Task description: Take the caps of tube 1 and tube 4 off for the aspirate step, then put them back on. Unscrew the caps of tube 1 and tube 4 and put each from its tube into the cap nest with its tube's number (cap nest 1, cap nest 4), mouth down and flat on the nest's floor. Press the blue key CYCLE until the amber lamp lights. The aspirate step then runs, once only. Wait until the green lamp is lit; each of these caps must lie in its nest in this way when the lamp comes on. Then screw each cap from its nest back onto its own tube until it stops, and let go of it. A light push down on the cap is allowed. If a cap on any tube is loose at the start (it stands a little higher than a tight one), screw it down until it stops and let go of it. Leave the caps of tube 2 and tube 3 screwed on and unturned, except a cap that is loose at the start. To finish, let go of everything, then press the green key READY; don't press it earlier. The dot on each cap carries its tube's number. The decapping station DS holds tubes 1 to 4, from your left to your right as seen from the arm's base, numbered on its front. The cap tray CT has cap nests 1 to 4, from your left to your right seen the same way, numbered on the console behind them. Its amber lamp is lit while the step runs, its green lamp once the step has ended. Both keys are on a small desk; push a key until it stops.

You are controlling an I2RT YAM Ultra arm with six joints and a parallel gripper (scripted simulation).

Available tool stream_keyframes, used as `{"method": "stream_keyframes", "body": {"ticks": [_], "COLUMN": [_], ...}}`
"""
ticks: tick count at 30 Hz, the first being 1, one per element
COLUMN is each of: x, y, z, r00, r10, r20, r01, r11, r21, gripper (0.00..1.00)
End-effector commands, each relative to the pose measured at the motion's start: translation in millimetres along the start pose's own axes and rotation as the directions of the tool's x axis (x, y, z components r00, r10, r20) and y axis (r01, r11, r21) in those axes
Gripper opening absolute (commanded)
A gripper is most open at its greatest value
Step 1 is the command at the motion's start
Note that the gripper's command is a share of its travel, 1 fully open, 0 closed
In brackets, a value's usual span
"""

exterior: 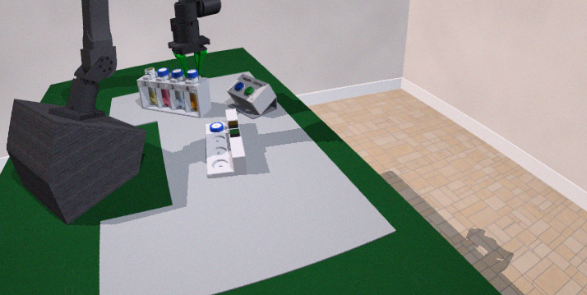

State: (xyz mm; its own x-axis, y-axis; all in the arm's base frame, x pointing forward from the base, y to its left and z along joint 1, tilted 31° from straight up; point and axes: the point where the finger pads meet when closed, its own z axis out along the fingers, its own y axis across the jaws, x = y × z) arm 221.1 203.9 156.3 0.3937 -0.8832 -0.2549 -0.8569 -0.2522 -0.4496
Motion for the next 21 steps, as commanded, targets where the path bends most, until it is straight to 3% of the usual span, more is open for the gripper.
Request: {"method": "stream_keyframes", "body": {"ticks": [1,4,12,13,21], "x": [-1.4,-1.4,-1.4,-1.4,-1.4], "y": [-2.4,-2.4,-2.4,-2.4,-2.4], "z": [-3.1,-3.1,-3.1,-3.1,-3.1], "r00": [0.970,0.929,0.929,0.929,0.929], "r10": [-0.242,-0.369,-0.369,-0.369,-0.369], "r20": [0.003,0.001,0.001,0.001,0.001], "r01": [0.242,0.369,0.369,0.369,0.369], "r11": [0.970,0.929,0.929,0.929,0.929], "r21": [0.012,0.012,0.012,0.012,0.012], "gripper": [0.00,0.00,0.00,0.49,0.49]}}
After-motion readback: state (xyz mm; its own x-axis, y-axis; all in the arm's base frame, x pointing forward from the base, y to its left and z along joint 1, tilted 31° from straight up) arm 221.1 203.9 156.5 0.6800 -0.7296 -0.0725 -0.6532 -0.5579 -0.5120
